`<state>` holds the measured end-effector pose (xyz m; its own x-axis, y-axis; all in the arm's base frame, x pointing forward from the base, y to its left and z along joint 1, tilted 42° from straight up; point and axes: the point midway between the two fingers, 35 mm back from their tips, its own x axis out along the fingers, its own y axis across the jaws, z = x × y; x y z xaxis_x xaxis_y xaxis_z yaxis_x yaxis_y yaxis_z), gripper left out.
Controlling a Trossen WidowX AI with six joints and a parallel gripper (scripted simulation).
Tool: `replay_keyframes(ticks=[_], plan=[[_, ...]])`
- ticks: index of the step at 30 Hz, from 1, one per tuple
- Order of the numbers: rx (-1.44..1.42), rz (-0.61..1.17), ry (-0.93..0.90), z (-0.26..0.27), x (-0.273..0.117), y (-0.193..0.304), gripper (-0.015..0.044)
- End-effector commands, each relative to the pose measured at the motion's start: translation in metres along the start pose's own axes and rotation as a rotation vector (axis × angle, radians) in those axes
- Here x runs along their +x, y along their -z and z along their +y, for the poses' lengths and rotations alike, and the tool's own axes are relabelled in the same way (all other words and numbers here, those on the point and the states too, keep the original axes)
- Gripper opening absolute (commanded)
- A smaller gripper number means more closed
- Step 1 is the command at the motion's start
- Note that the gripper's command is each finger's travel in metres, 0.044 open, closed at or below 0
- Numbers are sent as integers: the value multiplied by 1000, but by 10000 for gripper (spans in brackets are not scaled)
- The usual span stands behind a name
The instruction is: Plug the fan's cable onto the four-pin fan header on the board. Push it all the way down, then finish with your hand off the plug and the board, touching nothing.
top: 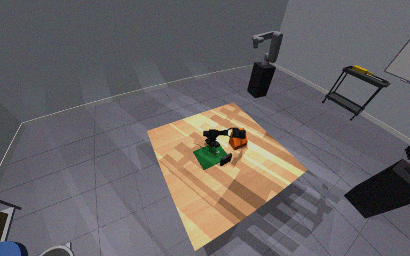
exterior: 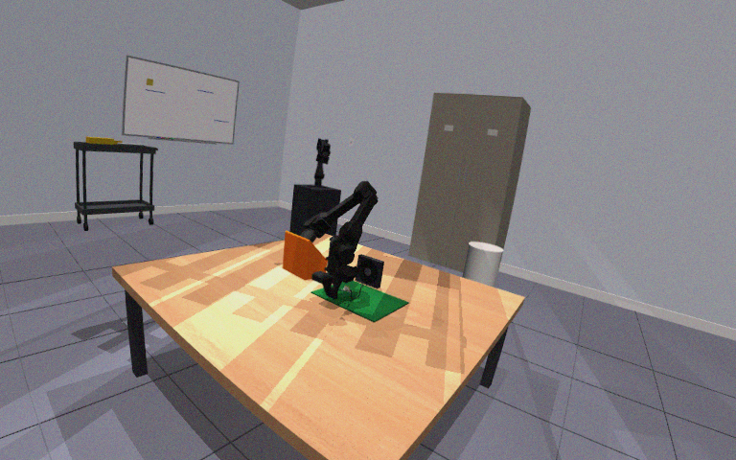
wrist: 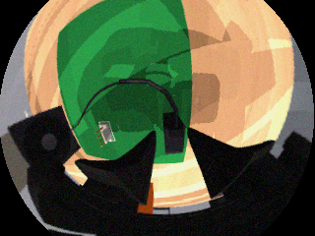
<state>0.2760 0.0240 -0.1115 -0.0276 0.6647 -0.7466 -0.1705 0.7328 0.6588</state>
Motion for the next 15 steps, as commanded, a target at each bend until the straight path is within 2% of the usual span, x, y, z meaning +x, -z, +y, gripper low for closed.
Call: replay_keyframes(ticks=[1,4,8,12,15], plan=[[-1,0,0,0,0,0,99],[-1,0,0,0,0,0,20],[-1,0,0,0,-3,0,0],[3,-1,-2,-1,-48,0,0],[3,-1,-3,-1,-50,0,0]])
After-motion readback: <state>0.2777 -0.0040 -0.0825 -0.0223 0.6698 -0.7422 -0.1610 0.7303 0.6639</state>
